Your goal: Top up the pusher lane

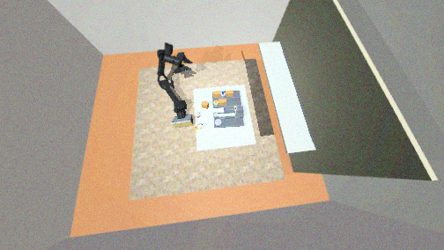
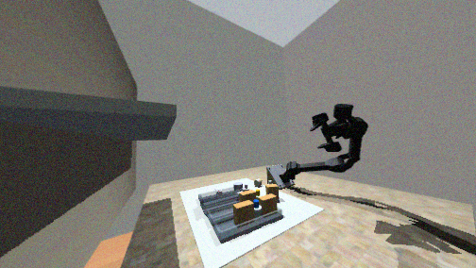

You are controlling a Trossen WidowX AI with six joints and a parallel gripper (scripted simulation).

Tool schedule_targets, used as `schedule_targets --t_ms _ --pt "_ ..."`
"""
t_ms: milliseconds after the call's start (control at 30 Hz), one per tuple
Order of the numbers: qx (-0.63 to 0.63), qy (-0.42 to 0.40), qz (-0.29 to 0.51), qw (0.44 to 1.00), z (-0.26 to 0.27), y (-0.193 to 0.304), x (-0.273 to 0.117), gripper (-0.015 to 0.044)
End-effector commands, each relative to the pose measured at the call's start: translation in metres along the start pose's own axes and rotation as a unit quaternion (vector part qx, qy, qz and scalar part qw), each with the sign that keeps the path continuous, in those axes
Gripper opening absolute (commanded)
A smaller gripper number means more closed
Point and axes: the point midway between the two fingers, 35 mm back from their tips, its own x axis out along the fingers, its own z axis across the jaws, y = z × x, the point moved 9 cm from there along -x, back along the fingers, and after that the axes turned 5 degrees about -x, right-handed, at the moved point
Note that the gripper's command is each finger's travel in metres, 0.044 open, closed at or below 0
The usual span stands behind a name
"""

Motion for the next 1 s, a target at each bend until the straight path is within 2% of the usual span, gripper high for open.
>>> schedule_targets --t_ms 0,33,267,433,633,800,900,967 --pt "0.002 -0.002 0.001 1.0 -0.001 0.001 0.001 0.0426" --pt "0.009 -0.009 0.005 1.0 -0.005 0.004 0.006 0.044" --pt "0.143 -0.109 0.089 0.98 -0.042 0.076 0.077 0.044" --pt "0.249 -0.19 0.161 0.936 -0.043 0.143 0.125 0.044" --pt "0.367 -0.295 0.245 0.847 -0.013 0.223 0.169 0.044" --pt "0.458 -0.393 0.31 0.734 0.038 0.282 0.188 0.044" --pt "0.495 -0.441 0.336 0.669 0.068 0.303 0.191 0.044" --pt "0.498 -0.446 0.338 0.662 0.071 0.305 0.191 0.044"
